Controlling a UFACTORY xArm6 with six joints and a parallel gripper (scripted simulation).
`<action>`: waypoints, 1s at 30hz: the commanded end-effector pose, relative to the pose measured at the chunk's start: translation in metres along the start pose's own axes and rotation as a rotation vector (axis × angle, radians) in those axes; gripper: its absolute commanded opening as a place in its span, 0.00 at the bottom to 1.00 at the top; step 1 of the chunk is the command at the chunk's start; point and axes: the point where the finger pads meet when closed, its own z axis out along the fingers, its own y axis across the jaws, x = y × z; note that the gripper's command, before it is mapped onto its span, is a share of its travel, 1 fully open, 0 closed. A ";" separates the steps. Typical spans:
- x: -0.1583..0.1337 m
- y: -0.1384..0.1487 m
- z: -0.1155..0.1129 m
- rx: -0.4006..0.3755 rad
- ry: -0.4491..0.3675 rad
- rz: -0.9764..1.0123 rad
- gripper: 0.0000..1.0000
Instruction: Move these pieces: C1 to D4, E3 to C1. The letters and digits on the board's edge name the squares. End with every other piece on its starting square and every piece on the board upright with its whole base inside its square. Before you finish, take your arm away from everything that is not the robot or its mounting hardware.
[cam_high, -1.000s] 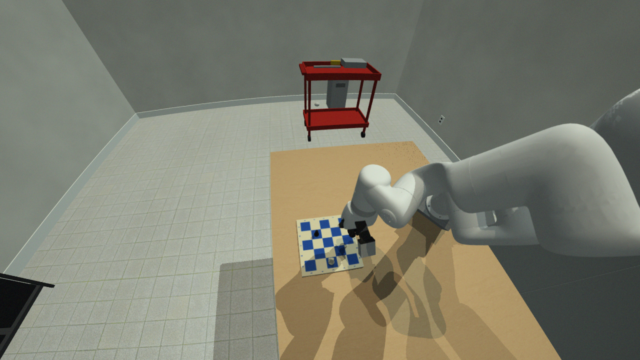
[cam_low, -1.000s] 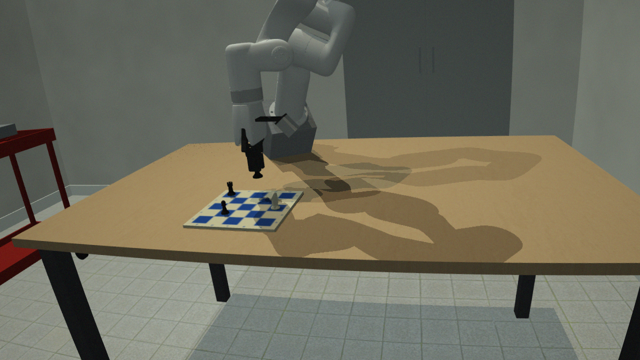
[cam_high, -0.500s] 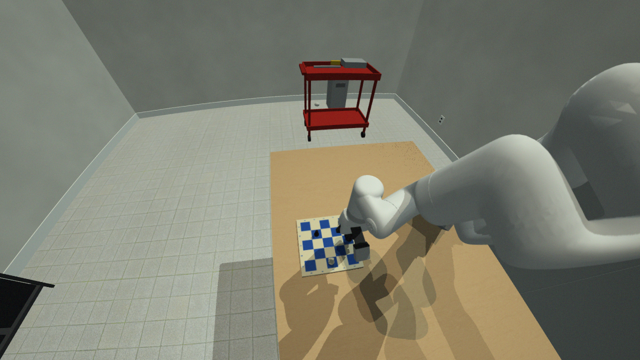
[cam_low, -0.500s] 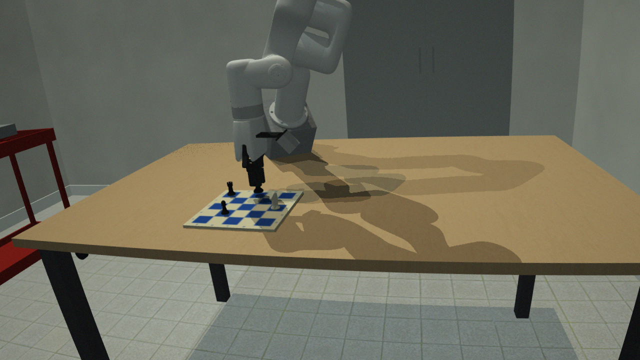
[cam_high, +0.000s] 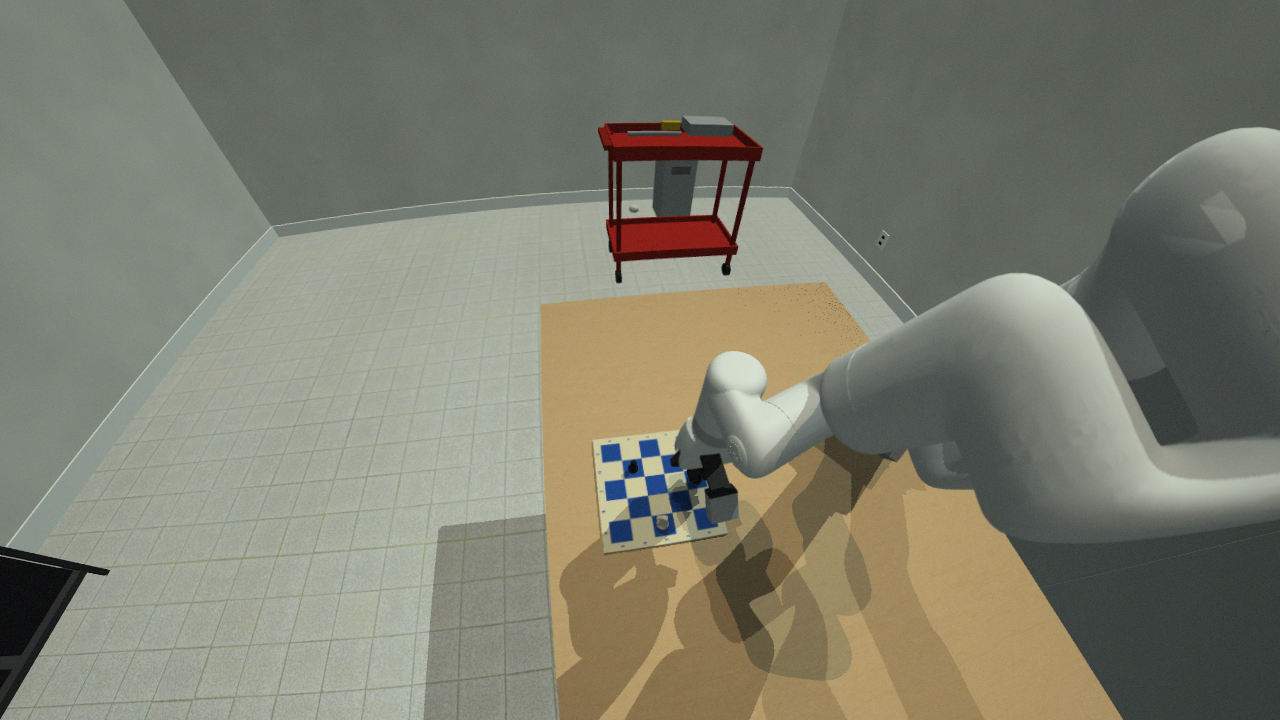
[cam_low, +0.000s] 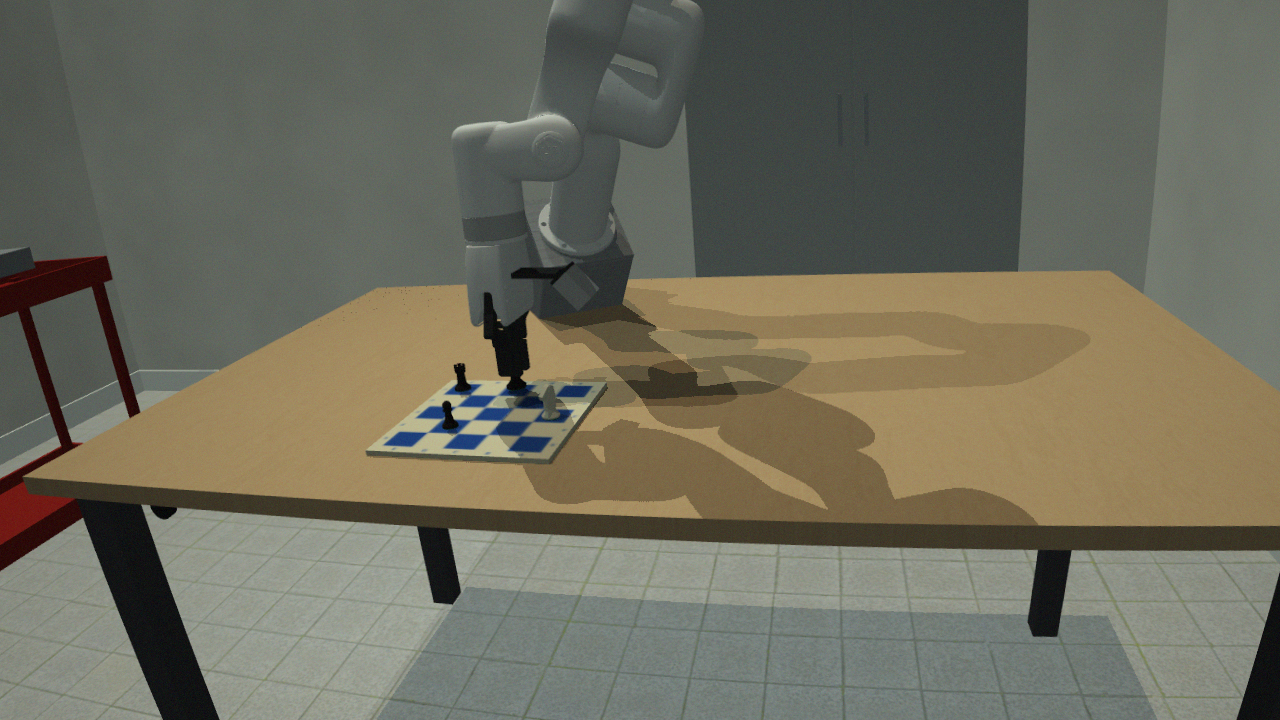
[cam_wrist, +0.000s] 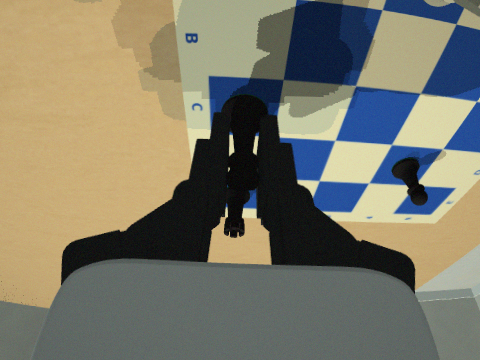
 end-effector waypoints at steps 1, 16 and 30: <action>0.000 0.001 0.000 -0.002 0.000 0.000 0.00; 0.000 0.001 0.000 -0.002 0.000 0.000 0.00; 0.000 0.001 0.002 -0.002 0.000 0.000 0.00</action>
